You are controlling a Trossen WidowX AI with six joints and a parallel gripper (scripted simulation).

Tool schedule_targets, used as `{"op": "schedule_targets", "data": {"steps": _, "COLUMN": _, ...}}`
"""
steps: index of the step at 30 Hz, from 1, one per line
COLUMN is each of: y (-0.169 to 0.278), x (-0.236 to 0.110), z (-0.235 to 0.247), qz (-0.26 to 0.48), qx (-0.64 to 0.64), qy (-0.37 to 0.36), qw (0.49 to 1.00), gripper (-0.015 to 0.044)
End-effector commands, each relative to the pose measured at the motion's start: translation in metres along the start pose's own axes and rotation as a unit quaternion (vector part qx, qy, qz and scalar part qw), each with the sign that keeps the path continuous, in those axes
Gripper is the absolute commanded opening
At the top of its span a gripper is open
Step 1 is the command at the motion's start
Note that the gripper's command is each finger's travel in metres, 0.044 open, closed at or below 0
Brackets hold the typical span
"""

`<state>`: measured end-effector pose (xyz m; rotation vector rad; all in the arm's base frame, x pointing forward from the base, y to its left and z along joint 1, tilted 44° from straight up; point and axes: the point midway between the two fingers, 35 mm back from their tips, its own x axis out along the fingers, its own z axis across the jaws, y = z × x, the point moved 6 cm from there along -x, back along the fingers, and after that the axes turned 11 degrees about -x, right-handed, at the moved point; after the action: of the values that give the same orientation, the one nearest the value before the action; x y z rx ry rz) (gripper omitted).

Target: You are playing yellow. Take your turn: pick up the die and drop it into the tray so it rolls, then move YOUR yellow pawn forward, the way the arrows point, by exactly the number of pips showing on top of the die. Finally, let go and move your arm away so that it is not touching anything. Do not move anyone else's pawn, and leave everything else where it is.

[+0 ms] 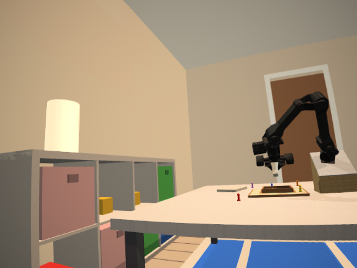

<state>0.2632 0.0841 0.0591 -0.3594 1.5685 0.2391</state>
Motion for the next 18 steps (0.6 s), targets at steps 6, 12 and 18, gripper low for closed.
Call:
{"op": "schedule_targets", "data": {"steps": 6, "y": -0.029, "x": -0.026, "z": -0.005, "qz": -0.003, "qx": -0.003, "qy": 0.001, "qw": 1.000, "gripper": 0.0394}}
{"op": "schedule_targets", "data": {"steps": 12, "y": -0.031, "x": -0.019, "z": -0.005, "qz": 0.032, "qx": -0.008, "qy": 0.007, "qw": 0.999, "gripper": 0.0440}}
{"op": "schedule_targets", "data": {"steps": 18, "y": -0.047, "x": 0.035, "z": -0.008, "qz": 0.334, "qx": -0.013, "qy": -0.037, "qw": 0.942, "gripper": 0.0440}}
